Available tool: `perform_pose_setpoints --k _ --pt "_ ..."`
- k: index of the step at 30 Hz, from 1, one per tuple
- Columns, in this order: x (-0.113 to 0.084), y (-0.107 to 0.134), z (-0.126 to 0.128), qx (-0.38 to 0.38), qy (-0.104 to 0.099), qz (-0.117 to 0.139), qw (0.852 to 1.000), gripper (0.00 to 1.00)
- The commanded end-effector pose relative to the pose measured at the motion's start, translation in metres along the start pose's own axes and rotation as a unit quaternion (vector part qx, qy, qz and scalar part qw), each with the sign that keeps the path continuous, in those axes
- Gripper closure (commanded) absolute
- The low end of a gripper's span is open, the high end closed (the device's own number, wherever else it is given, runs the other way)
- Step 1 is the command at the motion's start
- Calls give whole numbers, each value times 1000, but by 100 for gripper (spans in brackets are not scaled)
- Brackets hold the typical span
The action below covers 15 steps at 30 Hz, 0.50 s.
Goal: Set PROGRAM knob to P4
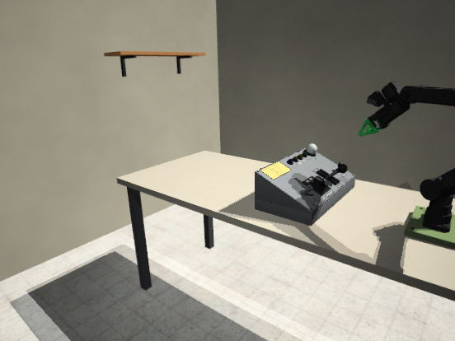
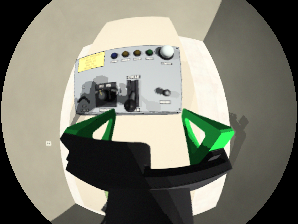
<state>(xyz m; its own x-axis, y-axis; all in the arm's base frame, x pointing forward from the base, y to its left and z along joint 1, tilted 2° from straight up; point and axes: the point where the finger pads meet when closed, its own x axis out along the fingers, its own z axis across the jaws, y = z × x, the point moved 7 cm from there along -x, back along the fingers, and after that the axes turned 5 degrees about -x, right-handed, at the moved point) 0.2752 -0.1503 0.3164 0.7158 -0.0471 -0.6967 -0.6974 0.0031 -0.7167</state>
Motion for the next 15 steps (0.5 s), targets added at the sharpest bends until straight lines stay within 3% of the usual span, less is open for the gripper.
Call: perform_pose_setpoints --k 1,3,9,11,15 --pt "-29 -31 -8 -19 20 -35 999 0" --pt "-19 -18 -7 -12 12 -19 1000 0" --pt "-20 -23 -9 -15 16 -26 999 0" --pt "-18 -33 -2 -9 7 -20 1000 0" --pt "3 -44 21 3 -12 17 1000 0"
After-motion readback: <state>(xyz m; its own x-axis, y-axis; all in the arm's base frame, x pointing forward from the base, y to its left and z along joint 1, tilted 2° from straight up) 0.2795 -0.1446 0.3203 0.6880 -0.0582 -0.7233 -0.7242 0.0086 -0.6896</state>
